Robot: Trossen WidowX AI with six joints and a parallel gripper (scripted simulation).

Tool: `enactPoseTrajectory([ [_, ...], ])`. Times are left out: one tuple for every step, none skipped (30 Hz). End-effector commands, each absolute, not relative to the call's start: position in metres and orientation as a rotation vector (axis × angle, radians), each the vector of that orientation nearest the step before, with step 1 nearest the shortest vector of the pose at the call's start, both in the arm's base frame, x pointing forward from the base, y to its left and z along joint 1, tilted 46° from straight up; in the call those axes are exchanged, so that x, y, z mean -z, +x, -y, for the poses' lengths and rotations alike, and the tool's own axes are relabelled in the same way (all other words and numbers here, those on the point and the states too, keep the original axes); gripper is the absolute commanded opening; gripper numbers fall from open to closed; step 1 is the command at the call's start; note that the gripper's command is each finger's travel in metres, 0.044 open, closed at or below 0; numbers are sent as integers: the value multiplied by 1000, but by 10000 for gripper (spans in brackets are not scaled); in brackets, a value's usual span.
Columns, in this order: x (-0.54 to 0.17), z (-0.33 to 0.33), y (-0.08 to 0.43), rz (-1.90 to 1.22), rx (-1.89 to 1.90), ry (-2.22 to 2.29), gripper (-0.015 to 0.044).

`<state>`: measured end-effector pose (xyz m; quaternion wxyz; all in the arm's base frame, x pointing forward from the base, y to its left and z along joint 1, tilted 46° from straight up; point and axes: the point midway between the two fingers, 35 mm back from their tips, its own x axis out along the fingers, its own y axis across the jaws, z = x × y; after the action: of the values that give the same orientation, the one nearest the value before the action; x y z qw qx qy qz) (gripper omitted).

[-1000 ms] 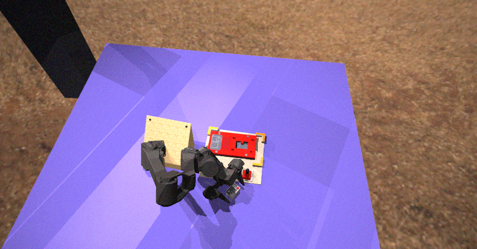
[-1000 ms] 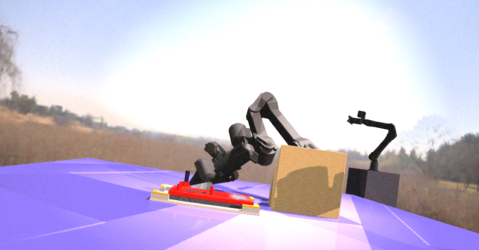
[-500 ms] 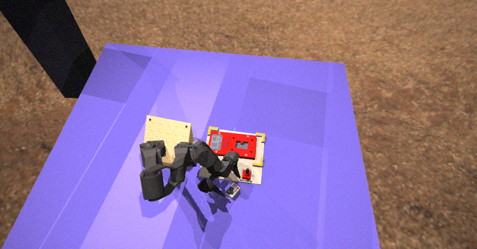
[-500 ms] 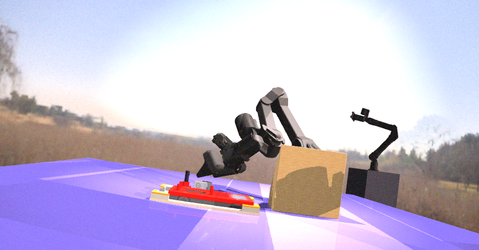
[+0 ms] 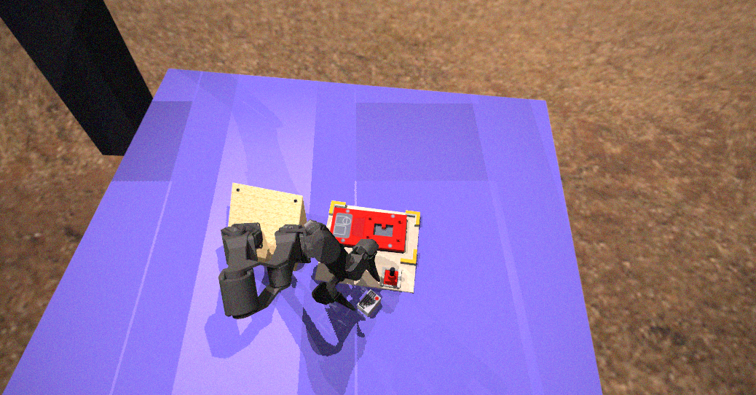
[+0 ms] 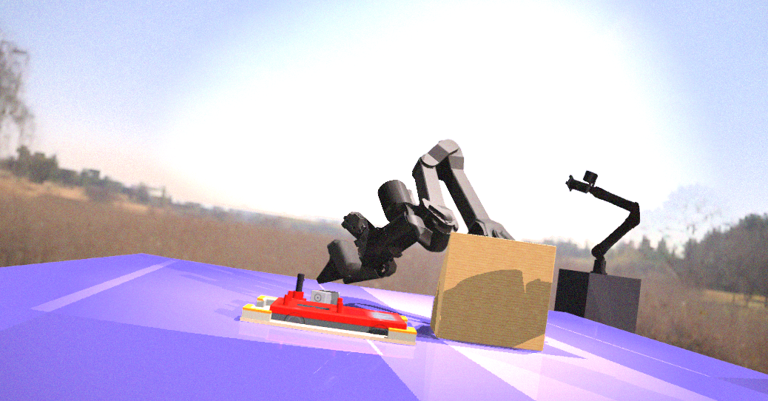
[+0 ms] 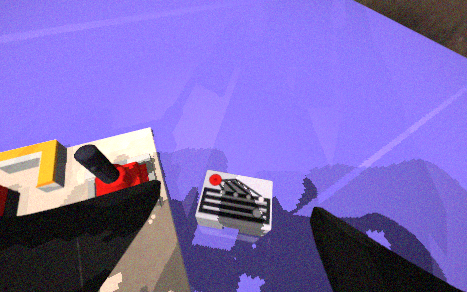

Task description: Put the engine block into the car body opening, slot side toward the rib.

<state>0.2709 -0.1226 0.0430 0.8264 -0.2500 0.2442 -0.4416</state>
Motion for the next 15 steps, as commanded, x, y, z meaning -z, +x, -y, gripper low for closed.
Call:
enactPoseTrajectory([
  [-43, 122, 272, -517, 934, -532, 440],
  [-43, 122, 272, -517, 934, -532, 440],
  [-43, 122, 272, -517, 934, -532, 440],
  [-43, 122, 272, -517, 934, -532, 440],
  [-43, 122, 272, -517, 934, -532, 440],
  [-43, 122, 272, -517, 934, -532, 440],
  [-43, 122, 272, -517, 934, -532, 440],
  [-43, 122, 272, -519, 933, -534, 440],
  [-42, 121, 274, -526, 927, -539, 440],
  [-41, 121, 276, -537, 917, -547, 440],
  [-39, 119, 279, -552, 904, -559, 440],
  [-37, 117, 283, -571, 887, -573, 440],
  [-35, 116, 286, -589, 872, -586, 440],
  [-33, 115, 289, -603, 862, -596, 440],
  [-31, 114, 292, -623, 851, -610, 440],
])
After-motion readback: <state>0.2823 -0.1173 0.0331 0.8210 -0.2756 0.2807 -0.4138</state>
